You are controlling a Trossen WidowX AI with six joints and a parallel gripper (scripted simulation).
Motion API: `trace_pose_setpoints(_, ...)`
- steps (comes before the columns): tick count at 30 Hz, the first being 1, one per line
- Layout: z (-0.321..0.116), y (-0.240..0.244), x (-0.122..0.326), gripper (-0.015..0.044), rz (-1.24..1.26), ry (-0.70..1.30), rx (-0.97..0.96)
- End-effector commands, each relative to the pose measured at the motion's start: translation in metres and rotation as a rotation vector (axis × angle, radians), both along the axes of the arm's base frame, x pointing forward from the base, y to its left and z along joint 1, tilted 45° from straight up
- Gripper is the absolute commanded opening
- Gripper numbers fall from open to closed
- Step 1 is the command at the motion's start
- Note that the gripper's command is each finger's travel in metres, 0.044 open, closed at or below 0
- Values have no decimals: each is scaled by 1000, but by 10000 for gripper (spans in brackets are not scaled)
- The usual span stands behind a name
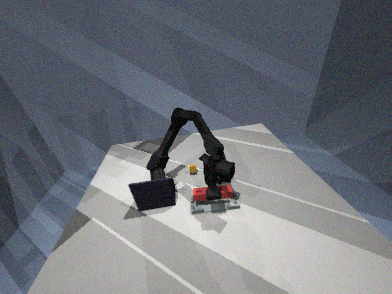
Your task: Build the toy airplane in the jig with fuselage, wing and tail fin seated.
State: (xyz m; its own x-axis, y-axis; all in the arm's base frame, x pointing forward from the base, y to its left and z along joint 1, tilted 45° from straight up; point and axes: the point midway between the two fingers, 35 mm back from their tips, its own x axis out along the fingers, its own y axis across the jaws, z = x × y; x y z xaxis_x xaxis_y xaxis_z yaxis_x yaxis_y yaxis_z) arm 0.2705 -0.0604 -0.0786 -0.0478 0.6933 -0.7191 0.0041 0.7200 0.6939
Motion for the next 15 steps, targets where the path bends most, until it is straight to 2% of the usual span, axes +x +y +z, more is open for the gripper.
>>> trace_pose_setpoints(1,-5,5,-1,197,-2,4,1)
trace_pose_setpoints(15,-21,20,-2,197,-2,4,2)
